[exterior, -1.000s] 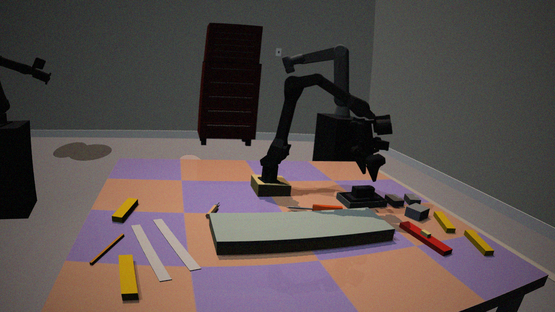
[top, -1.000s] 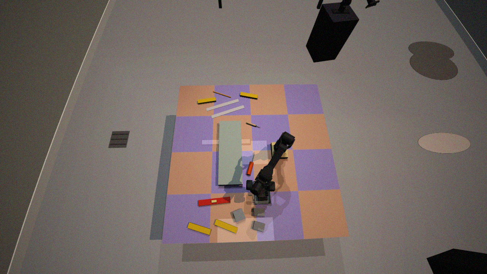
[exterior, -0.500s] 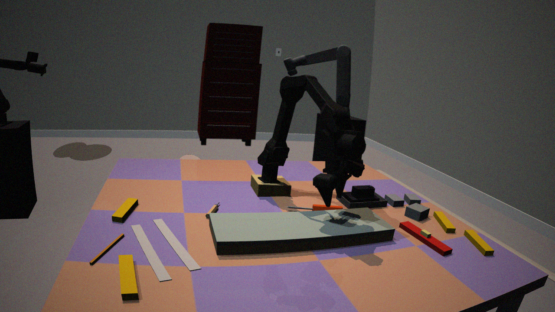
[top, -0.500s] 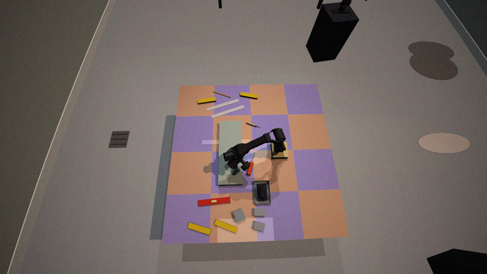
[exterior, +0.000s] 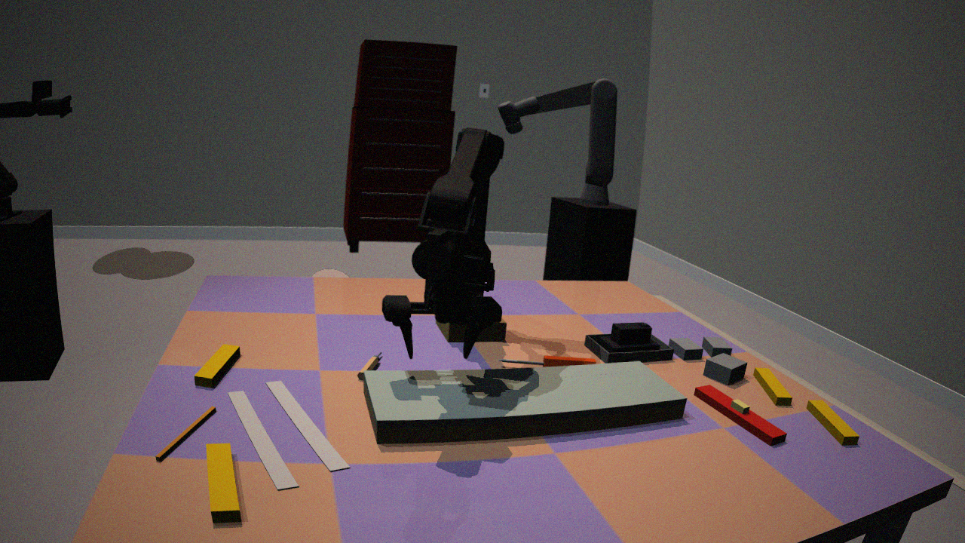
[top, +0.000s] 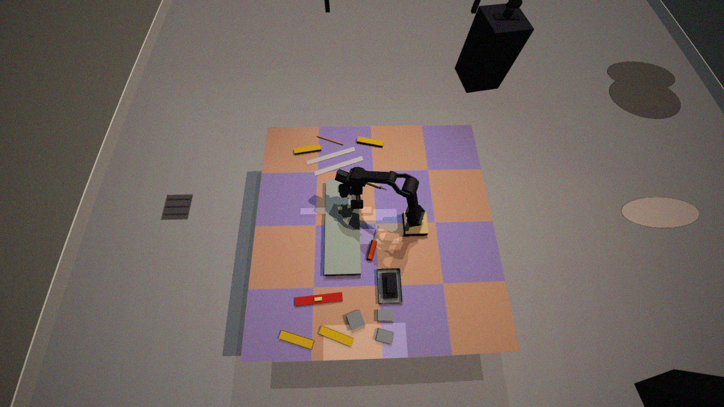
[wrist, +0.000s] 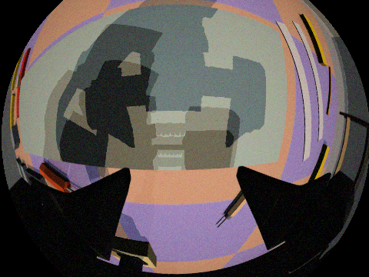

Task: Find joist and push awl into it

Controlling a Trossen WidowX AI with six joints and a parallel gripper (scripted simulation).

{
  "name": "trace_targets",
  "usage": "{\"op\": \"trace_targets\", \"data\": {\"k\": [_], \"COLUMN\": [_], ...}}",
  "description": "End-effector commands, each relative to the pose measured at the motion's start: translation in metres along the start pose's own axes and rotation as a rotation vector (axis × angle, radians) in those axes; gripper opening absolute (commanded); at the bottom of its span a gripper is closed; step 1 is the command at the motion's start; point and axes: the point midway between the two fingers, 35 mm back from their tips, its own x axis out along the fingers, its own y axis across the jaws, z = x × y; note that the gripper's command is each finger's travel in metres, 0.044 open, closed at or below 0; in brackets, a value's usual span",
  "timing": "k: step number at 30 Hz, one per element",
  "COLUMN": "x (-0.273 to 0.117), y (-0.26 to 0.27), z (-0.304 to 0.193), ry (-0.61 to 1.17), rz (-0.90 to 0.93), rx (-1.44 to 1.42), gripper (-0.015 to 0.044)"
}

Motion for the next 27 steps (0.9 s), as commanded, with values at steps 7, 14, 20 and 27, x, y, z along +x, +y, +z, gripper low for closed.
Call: {"op": "trace_targets", "data": {"k": [7,14,20,27], "x": [0.013,0.013,0.013,0.013], "y": [-0.109,-0.109,-0.114,-0.118], "z": [-0.080,-0.079,-0.077,-0.075], "ry": [0.082,0.082,0.081,0.081], "rz": [0.005,0.004,0.004,0.004], "rx": [0.403,0.403,0.403,0.403], "gripper": [0.0440,0.0440,0.0440,0.0440]}}
